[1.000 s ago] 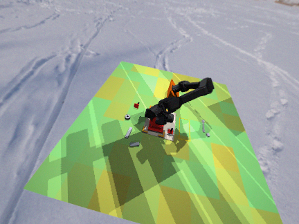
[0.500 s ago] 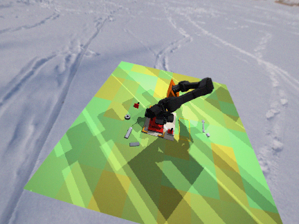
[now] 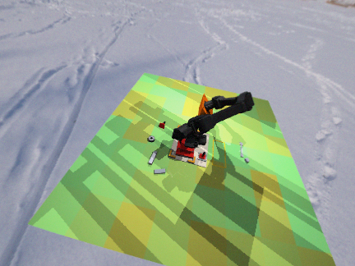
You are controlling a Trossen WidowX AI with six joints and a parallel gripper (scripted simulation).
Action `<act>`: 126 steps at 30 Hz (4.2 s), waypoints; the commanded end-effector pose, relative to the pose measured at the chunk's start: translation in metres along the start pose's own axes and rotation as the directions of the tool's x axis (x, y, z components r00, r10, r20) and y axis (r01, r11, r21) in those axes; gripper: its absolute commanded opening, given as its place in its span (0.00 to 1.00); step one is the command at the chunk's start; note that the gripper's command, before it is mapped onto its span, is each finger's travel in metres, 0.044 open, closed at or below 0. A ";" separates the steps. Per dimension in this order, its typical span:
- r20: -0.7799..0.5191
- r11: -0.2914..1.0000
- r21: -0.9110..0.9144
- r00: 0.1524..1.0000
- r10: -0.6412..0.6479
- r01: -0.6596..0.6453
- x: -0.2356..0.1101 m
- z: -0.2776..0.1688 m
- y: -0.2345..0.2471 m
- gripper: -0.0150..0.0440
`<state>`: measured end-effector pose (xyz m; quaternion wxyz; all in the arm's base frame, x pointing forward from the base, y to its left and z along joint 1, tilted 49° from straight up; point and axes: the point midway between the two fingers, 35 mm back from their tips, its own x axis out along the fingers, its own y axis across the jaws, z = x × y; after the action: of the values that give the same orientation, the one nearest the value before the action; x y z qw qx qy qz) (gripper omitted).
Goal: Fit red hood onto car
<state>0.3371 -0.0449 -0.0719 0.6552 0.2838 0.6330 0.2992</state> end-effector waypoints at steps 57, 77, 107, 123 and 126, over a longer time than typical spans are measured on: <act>0.002 1.000 -0.005 1.000 -0.006 0.006 0.000 0.000 0.000 0.25; 0.006 1.000 -0.004 1.000 -0.004 0.004 0.001 -0.001 0.001 0.25; 0.006 1.000 -0.004 1.000 -0.003 0.003 0.008 -0.001 0.001 0.25; 0.006 1.000 -0.005 1.000 -0.003 0.003 0.015 -0.001 0.000 0.25; 0.006 1.000 -0.005 1.000 -0.003 0.003 0.017 0.000 0.000 0.25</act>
<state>0.3379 -0.0343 -0.0814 0.6600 0.2780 0.6309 0.2985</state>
